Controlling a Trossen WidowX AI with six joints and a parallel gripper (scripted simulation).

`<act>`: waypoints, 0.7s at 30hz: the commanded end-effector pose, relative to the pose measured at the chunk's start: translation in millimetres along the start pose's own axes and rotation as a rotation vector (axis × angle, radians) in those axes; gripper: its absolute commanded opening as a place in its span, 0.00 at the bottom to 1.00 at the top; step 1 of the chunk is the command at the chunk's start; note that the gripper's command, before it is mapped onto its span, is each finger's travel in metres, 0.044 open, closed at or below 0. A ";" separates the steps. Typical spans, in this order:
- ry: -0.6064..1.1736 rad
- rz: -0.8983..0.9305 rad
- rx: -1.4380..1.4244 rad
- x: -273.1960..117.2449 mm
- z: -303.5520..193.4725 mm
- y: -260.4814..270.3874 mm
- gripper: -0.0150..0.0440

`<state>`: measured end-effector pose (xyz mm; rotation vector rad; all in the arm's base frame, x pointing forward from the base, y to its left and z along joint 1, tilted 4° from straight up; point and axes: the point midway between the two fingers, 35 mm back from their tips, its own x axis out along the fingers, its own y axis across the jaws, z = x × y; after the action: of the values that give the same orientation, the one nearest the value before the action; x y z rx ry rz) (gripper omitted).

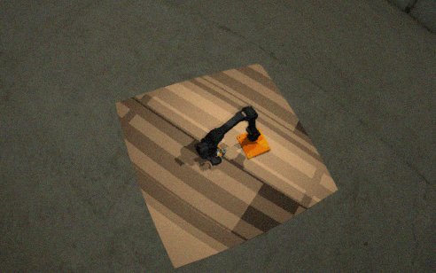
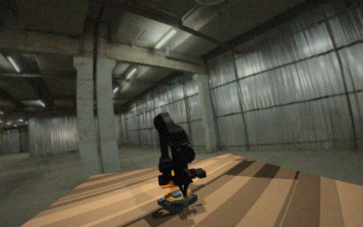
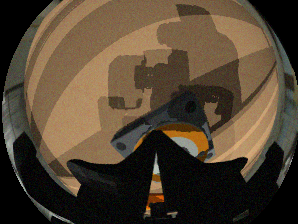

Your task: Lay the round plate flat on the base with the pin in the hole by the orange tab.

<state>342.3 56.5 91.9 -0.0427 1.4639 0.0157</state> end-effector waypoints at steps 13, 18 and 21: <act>0.014 0.009 -0.003 1.2 -17.9 15.4 0.25; 0.015 0.009 -0.003 0.5 -22.8 17.9 0.25; 0.015 0.009 -0.003 0.2 -25.4 19.6 0.25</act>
<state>322.9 73.5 92.1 -0.0406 1.4645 0.0250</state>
